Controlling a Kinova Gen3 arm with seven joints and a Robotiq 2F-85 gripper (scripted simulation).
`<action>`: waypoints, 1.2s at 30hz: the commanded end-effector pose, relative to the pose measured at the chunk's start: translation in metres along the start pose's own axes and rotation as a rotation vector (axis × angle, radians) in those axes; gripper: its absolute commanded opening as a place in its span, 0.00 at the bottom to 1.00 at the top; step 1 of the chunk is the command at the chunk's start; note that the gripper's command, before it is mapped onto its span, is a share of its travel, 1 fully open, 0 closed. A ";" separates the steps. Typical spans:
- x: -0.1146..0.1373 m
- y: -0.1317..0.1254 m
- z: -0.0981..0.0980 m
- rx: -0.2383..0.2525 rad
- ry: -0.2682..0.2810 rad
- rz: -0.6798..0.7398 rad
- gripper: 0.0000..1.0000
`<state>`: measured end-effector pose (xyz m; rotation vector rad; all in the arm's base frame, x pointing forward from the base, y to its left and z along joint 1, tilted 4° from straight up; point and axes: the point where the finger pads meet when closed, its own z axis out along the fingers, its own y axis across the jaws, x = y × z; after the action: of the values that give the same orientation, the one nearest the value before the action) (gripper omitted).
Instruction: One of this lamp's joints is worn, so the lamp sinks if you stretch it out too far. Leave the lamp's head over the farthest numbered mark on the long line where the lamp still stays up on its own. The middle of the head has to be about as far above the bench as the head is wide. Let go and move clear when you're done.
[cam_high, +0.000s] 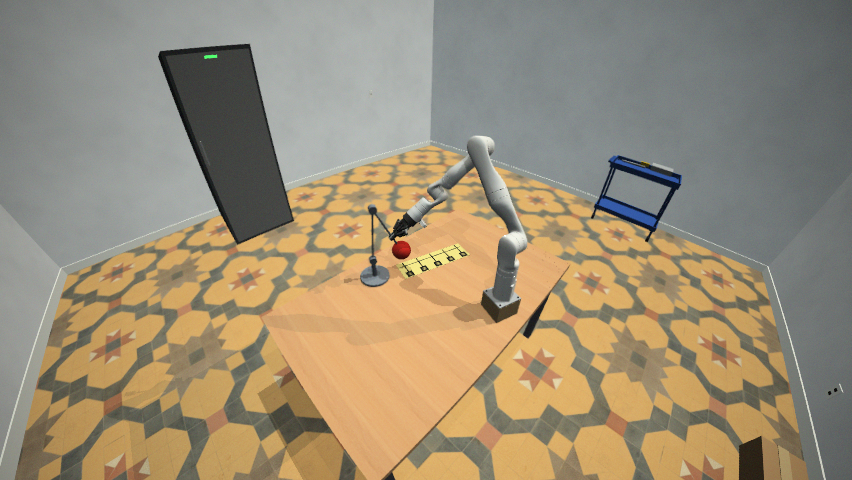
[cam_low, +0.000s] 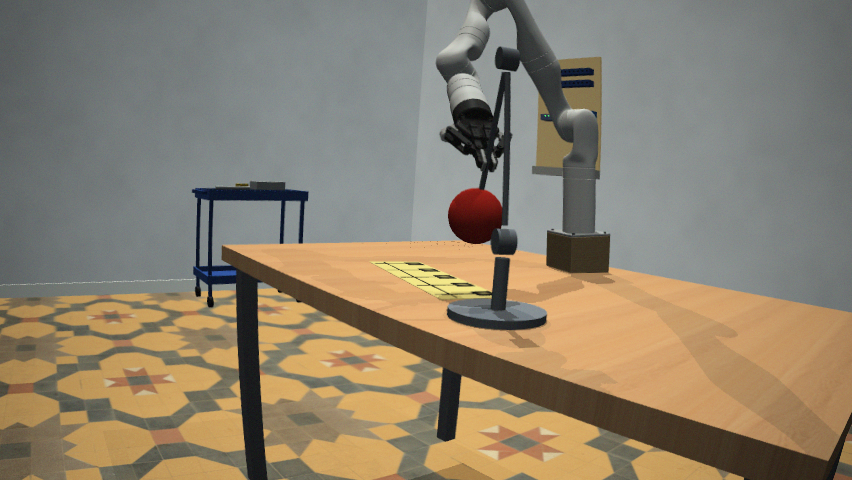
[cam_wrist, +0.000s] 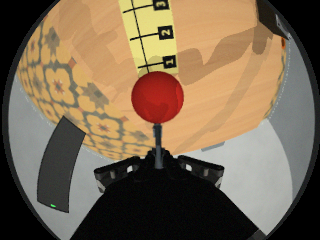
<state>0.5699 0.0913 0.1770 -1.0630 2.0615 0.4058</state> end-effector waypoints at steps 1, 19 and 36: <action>-0.001 0.000 -0.001 0.001 -0.001 -0.001 0.00; 0.012 -0.006 -0.003 -0.029 -0.003 -0.031 0.00; 0.041 -0.019 -0.007 -0.094 -0.004 -0.091 0.00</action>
<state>0.5678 0.0707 0.1657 -1.1866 1.9849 0.4757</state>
